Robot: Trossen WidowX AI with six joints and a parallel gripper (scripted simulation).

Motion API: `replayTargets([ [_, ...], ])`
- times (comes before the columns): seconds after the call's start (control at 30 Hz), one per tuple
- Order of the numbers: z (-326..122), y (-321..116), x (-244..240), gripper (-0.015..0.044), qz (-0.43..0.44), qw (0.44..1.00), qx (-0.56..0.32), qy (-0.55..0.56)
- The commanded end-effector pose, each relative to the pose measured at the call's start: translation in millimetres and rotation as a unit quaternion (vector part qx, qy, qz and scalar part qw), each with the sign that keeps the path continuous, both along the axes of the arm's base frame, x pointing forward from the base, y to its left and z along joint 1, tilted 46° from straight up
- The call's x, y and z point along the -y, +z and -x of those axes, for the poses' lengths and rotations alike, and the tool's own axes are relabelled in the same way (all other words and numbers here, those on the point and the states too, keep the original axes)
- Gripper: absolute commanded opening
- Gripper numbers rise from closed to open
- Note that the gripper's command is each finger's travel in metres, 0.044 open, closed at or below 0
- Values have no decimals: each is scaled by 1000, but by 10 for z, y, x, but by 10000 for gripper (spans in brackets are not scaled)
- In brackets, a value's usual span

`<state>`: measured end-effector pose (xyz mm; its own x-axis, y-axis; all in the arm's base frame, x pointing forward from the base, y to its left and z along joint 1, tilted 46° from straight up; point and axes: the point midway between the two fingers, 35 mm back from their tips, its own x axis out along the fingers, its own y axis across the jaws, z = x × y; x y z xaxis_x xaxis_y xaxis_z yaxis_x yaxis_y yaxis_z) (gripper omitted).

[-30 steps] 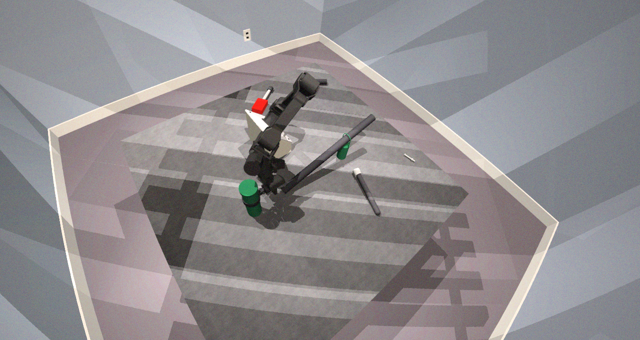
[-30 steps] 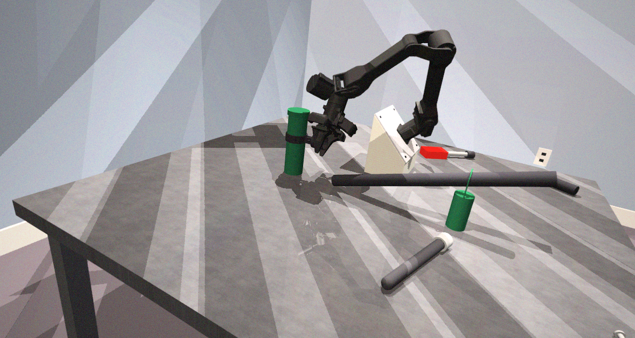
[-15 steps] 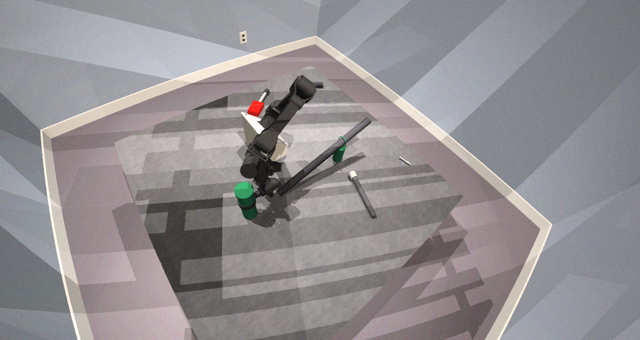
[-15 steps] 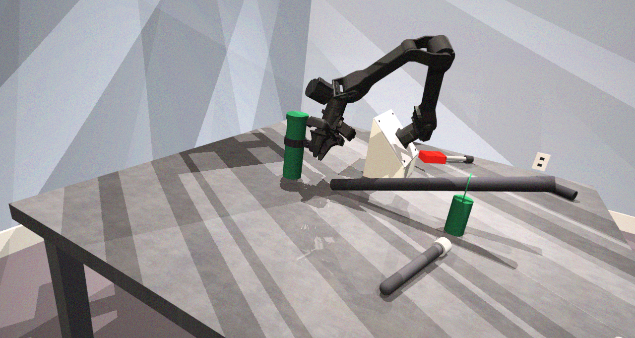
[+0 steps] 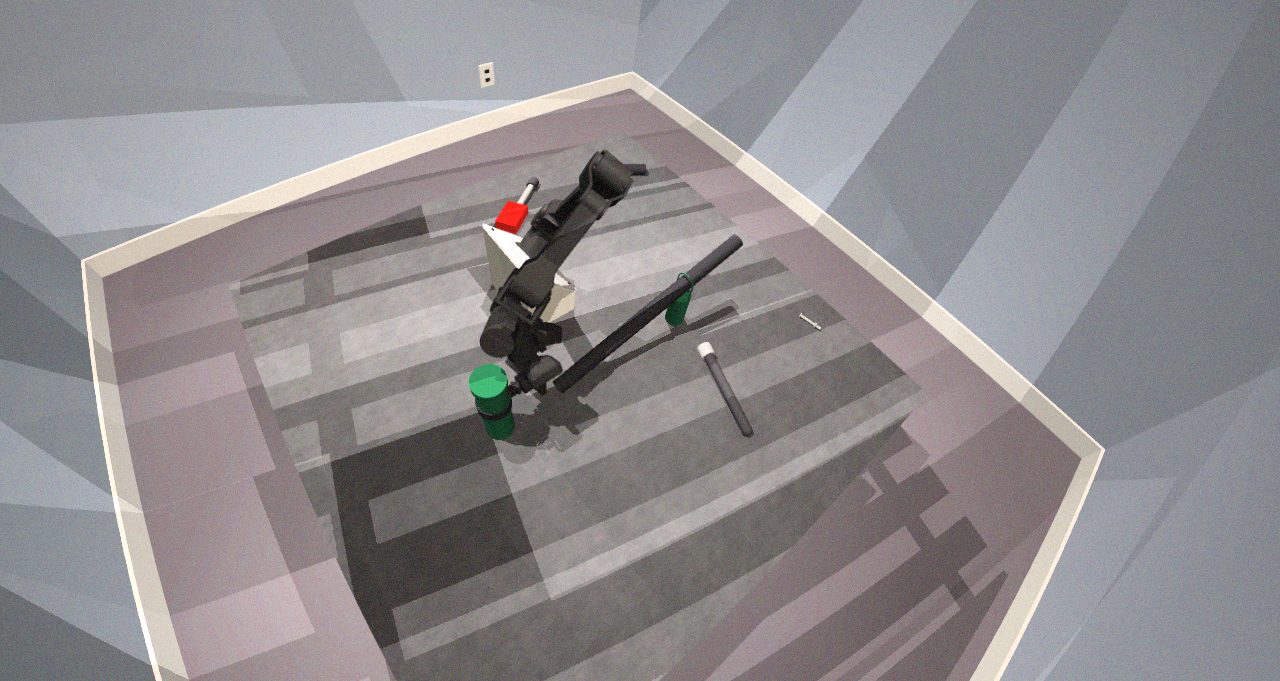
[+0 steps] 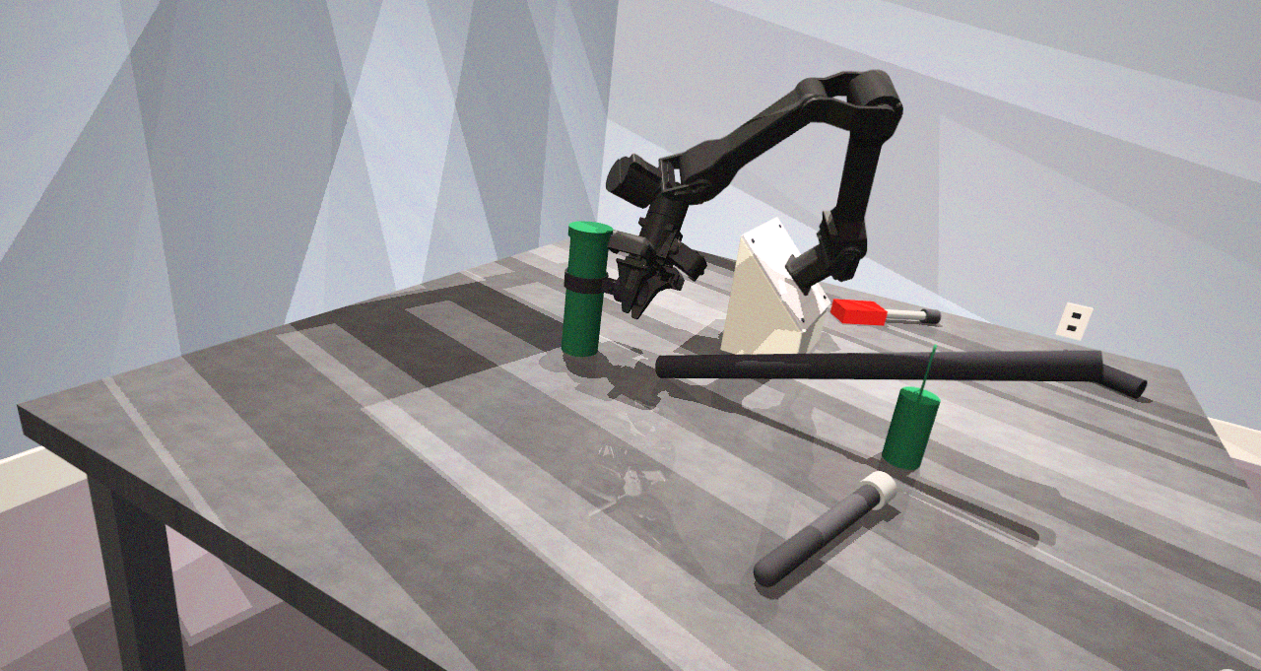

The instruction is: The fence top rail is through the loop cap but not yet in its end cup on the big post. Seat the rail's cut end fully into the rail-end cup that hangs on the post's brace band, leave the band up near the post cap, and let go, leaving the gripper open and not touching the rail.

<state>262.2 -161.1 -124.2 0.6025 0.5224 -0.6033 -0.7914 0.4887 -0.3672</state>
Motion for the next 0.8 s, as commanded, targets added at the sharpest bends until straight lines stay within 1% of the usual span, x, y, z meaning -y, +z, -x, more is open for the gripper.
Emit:
replayTargets([
  [0.0,0,0,0,105,0,1000,0,0],
  [0.23,-1,19,2,289,0,1000,0,0],
  [0.43,-6,200,11,440,0,1000,-1,-1],
  [0.77,6,556,0,440,0,1000,-2,-2],
])
